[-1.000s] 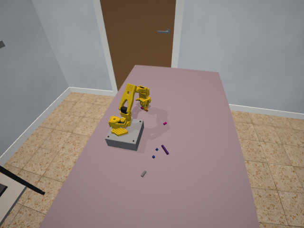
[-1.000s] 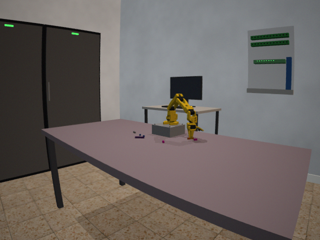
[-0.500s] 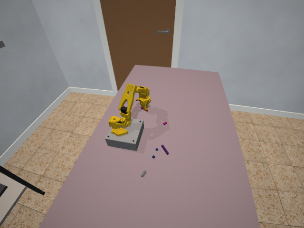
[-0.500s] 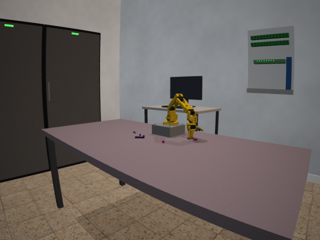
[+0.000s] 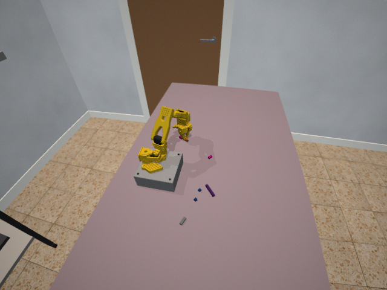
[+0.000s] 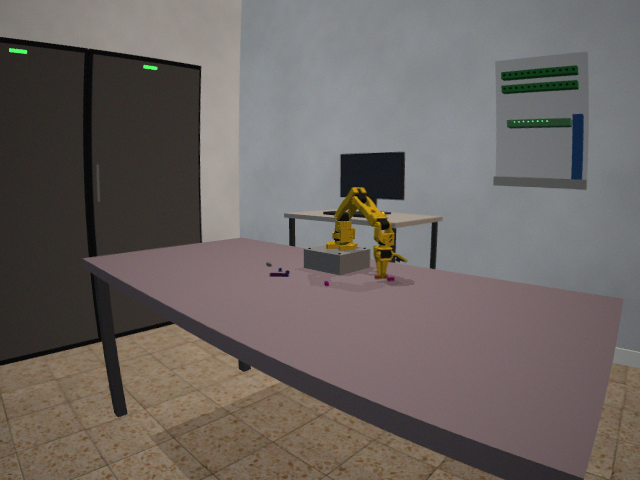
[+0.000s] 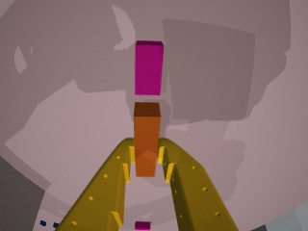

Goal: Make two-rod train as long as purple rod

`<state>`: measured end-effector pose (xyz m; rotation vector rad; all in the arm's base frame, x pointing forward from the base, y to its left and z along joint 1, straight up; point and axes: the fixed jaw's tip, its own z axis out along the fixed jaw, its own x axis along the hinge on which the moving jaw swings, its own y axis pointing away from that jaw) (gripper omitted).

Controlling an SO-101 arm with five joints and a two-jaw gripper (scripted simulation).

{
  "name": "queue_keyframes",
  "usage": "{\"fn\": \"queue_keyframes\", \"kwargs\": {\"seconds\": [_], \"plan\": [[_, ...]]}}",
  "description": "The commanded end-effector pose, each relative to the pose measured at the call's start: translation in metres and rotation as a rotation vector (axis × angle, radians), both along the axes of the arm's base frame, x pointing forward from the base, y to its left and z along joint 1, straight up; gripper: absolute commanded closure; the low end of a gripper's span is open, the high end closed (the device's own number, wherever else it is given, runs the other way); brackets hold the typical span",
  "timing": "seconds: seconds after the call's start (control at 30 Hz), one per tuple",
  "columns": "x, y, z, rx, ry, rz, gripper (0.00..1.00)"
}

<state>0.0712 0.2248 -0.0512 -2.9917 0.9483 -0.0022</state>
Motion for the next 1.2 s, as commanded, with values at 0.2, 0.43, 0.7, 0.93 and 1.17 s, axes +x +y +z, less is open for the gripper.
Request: {"fn": "queue_keyframes", "kwargs": {"seconds": [0.2,0.43,0.7,0.93,1.17], "plan": [[-0.0002,0.0006,-0.0030,0.001,0.001,-0.007,1.00],[-0.0002,0.0006,-0.0063,0.001,0.001,-0.007,1.00],[-0.0002,0.0006,-0.0086,0.001,0.001,-0.007,1.00],[-0.0002,0.0006,-0.0093,0.001,0.001,-0.007,1.00],[0.0007,0.0008,-0.0095,0.004,0.000,-0.009,1.00]]}}
